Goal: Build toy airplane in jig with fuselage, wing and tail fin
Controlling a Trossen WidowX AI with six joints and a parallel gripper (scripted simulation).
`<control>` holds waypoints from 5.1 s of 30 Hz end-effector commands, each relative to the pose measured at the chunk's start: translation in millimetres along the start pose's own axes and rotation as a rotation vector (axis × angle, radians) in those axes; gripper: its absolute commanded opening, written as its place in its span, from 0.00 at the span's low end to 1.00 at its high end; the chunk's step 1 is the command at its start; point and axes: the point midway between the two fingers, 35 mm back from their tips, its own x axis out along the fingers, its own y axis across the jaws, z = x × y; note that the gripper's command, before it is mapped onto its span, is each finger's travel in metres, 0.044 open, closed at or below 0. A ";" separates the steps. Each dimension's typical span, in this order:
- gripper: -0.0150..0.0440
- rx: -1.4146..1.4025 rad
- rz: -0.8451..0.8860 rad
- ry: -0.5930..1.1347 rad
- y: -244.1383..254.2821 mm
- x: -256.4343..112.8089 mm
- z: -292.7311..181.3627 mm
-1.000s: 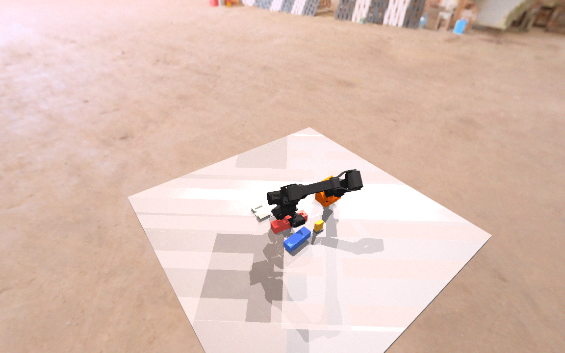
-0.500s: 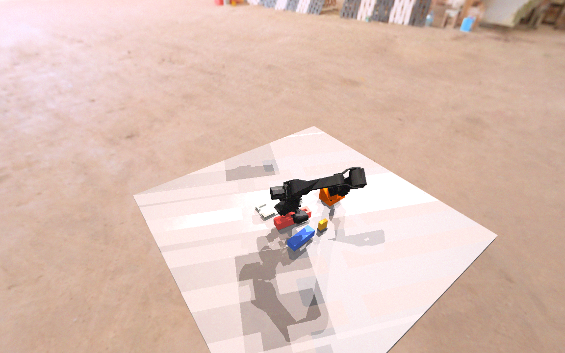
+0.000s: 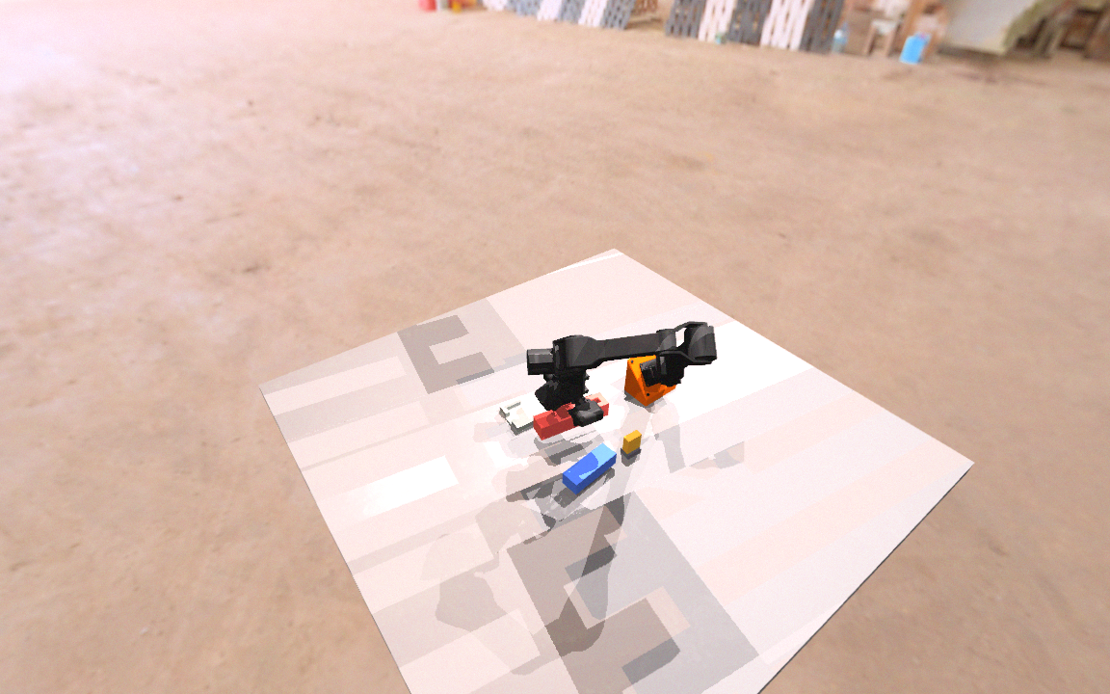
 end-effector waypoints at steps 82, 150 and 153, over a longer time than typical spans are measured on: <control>0.59 -0.124 -0.006 -0.003 -135.7 1.3 9.6; 1.00 -0.131 -0.009 0.000 -136.3 39.6 9.2; 1.00 -0.131 -0.009 0.000 -136.5 37.2 9.7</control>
